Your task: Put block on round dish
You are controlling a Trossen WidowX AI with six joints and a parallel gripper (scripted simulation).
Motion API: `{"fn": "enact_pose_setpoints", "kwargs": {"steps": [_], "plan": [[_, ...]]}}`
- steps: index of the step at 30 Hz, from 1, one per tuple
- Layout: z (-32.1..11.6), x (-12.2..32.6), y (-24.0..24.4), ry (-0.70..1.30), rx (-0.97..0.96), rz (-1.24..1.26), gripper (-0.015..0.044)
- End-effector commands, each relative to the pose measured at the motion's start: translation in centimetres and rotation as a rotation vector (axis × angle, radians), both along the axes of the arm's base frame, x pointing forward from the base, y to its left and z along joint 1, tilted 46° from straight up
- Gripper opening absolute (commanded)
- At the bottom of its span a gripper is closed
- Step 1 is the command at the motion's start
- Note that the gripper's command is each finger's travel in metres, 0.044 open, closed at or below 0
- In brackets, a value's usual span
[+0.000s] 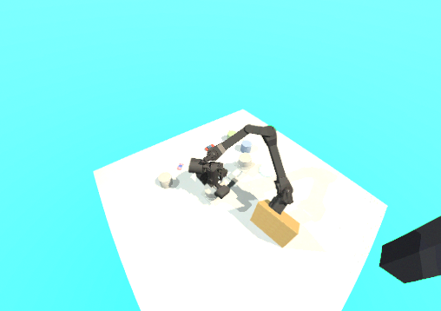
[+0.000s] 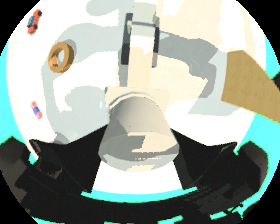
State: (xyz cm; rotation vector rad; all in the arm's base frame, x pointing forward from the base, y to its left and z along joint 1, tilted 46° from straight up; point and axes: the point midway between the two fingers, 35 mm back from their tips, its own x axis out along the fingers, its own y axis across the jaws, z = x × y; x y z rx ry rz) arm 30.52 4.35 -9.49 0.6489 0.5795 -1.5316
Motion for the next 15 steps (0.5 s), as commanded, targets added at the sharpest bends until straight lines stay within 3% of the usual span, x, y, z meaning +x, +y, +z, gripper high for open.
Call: {"fn": "enact_pose_setpoints", "kwargs": {"steps": [1, 15], "plan": [[0.4, 0.4, 0.6, -0.012, 0.008, -0.002, 0.0000], [1.5, 0.7, 1.9, -0.012, 0.010, -0.001, 0.0000]]}}
